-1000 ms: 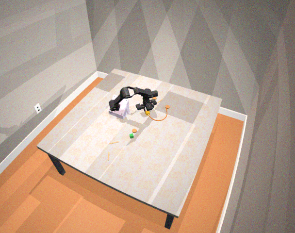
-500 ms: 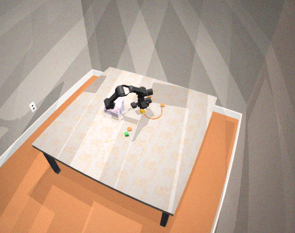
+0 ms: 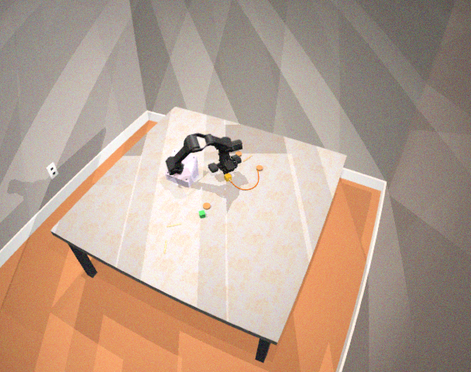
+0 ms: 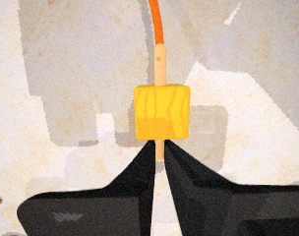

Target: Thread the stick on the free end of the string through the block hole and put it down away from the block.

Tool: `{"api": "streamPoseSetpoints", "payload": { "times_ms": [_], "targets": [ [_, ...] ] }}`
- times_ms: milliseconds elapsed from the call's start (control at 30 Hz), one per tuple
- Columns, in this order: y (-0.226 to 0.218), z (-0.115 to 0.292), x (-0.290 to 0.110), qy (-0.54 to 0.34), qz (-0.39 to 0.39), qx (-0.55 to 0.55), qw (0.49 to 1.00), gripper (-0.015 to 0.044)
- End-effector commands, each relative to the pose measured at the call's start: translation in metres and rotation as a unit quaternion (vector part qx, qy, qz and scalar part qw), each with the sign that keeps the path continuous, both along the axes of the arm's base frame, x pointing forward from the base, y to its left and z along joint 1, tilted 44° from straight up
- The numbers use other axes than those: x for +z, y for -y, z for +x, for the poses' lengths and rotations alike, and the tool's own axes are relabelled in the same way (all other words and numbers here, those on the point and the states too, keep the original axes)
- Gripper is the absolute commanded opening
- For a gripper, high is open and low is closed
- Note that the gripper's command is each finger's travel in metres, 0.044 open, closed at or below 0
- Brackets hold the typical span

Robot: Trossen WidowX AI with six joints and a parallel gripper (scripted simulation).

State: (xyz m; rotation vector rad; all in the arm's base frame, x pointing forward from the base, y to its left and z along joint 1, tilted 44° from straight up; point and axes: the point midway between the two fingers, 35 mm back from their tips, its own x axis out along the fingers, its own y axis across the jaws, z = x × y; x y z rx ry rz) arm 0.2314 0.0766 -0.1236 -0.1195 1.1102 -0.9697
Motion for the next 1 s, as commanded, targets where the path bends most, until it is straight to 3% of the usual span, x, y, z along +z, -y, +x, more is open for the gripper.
{"api": "streamPoseSetpoints", "payload": {
  "times_ms": [0,967],
  "targets": [
    [0.002,-0.001,-0.001,0.0,-0.007,0.012,1.0,0.0],
    [-0.007,-0.025,-0.013,0.002,-0.001,0.014,1.0,0.0]
  ]
}}
